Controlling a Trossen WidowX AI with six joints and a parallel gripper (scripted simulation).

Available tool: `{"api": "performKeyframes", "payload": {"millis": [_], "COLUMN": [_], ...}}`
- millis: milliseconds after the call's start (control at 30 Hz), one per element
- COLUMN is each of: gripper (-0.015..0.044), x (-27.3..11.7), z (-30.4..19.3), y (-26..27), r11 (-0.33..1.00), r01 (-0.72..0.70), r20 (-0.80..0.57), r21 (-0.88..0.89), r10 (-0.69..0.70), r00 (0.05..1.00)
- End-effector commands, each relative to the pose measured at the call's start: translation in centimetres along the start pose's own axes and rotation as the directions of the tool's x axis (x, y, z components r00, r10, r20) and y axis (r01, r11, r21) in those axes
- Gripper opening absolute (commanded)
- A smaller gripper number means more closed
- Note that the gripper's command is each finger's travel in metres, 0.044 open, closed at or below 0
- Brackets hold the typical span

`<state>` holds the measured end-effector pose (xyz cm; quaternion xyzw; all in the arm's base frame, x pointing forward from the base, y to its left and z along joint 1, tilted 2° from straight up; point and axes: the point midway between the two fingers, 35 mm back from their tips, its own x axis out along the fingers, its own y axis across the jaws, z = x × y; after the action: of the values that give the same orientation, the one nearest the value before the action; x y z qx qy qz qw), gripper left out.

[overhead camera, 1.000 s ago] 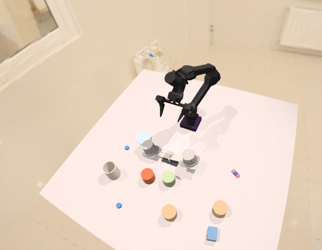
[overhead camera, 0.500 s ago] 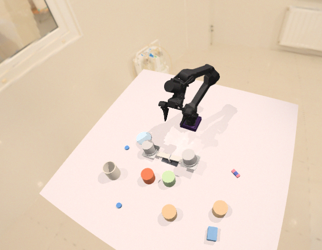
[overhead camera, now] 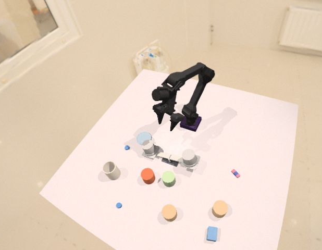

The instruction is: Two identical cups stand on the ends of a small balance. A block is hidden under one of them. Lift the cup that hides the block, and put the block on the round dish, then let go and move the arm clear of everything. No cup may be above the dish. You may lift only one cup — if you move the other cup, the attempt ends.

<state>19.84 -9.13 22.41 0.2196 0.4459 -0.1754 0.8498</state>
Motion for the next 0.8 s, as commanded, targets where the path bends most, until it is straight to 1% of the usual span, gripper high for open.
{"api": "performKeyframes", "payload": {"millis": [0,200,367,567,767], "gripper": [0.0440,0.0440,0.0440,0.0440,0.0440], "x": [0.8,2.3,3.8,5.9,8.1], "z": [0.9,2.2,3.2,4.3,5.0], "y": [-0.6,-1.7,-2.6,-3.9,-5.4], "r11": [0.993,0.954,0.893,0.788,0.653], "r01": [0.033,0.098,0.167,0.262,0.361], "r20": [-0.044,-0.121,-0.188,-0.268,-0.348], "r21": [0.109,0.283,0.418,0.557,0.666], "r10": [-0.029,-0.066,-0.095,-0.128,-0.156], "r00": [0.999,0.990,0.978,0.955,0.924]}}
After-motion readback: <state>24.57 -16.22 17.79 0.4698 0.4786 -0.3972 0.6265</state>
